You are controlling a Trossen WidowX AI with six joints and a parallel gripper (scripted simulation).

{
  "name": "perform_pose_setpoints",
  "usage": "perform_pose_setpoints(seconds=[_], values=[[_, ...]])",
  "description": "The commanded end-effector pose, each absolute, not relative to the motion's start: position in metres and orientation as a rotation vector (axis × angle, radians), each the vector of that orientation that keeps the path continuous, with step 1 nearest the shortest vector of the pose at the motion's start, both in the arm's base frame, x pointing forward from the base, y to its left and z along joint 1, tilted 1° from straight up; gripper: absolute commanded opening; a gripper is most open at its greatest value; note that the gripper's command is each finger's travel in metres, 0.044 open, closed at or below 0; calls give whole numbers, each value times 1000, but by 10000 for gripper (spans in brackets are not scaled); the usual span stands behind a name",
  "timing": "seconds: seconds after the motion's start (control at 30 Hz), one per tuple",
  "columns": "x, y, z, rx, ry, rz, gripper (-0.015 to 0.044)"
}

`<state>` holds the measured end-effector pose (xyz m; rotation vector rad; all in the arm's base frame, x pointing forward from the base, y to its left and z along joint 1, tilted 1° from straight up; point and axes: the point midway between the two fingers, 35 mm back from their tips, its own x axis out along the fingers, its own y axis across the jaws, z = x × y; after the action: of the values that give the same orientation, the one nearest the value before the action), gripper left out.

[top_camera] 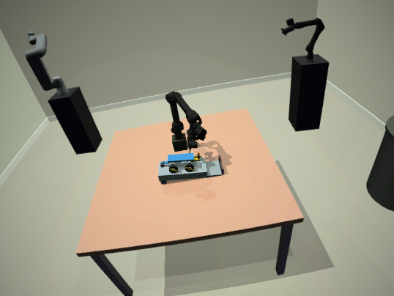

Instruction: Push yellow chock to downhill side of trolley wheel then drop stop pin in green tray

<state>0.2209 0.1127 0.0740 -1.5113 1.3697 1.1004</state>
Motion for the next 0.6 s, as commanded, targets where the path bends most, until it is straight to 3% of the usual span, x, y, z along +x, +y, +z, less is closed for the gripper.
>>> perform_pose_setpoints(seconds=[0.0, 0.57], values=[[220, 117, 73, -1509, 1371, 1103, 0], [220, 113, 73, -1781, 1048, 1535, 0]])
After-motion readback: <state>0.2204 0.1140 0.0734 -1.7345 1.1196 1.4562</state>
